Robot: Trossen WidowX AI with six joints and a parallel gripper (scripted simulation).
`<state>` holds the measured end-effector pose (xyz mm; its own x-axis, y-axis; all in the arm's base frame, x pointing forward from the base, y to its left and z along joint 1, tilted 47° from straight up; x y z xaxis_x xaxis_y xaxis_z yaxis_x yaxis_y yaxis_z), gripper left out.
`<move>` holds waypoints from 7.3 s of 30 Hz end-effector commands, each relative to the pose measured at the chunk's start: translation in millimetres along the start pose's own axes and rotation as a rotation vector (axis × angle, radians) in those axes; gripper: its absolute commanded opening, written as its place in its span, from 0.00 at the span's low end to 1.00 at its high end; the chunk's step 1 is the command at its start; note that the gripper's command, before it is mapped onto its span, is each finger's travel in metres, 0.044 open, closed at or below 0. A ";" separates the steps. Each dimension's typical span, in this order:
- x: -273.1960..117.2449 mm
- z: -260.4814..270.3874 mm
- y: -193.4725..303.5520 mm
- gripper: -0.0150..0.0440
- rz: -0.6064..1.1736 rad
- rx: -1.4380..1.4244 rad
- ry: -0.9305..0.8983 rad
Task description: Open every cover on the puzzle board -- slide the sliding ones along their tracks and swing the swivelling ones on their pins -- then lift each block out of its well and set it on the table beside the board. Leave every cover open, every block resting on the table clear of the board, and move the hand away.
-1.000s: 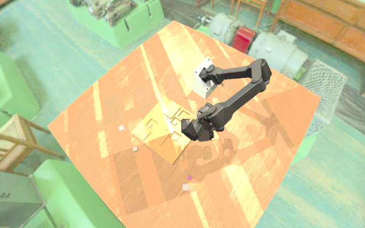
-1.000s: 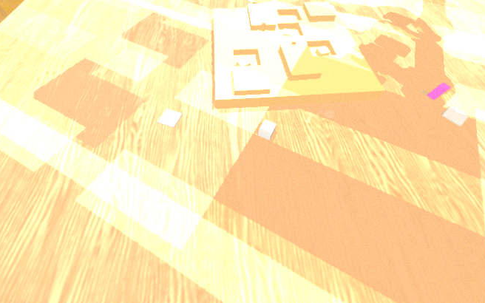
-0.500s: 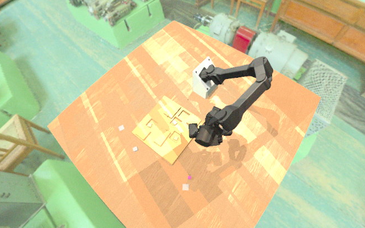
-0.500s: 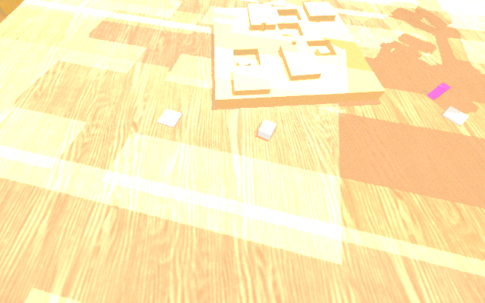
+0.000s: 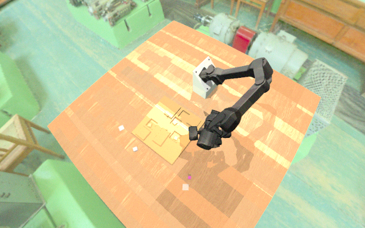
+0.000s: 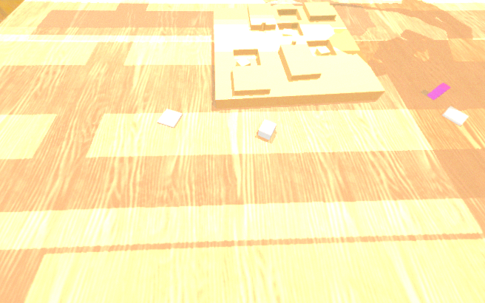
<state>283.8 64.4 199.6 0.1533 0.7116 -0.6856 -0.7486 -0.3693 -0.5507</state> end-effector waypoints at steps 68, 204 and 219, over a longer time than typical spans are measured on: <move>65.7 2.1 1.0 1.00 -0.003 0.003 -0.005; 68.7 -147.8 140.6 0.25 0.002 0.978 0.004; 66.0 -149.9 140.2 0.25 -0.002 0.975 0.011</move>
<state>285.6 -29.2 5.1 0.1588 0.7045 -0.6917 -0.9528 0.2929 0.0796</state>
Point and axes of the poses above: the point midway between the two fingers, 35 mm back from their tips, its own x axis out along the fingers, its own z axis across the jaws, y = z × x, the point moved 7 cm from there along -x, back along the fingers, and after that the axes turned 5 degrees about -x, right-handed, at the moved point
